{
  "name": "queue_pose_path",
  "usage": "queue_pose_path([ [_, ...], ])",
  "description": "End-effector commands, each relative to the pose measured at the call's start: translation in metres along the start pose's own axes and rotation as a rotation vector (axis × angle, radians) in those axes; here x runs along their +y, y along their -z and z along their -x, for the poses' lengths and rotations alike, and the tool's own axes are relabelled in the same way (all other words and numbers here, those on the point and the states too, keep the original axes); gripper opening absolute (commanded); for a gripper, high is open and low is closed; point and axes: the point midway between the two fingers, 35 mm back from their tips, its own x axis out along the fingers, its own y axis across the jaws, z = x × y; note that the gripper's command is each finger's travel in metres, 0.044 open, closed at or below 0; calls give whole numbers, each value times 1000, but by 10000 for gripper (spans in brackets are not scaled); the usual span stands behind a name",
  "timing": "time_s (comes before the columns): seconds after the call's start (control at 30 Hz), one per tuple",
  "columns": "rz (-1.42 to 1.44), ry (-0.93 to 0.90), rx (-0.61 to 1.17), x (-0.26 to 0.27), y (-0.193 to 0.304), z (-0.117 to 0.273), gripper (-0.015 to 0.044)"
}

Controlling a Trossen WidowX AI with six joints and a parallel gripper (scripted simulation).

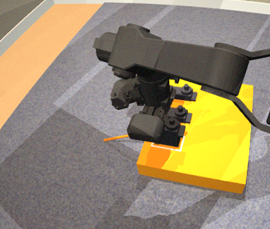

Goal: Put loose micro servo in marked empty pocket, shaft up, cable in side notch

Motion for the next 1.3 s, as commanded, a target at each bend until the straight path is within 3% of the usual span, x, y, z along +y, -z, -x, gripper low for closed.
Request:
queue_pose_path([
  [0.0, -9, -4, 1, -1, 1, -4, 0],
  [1.27, -9, -5, 1, -1, 1, -29, 0],
])
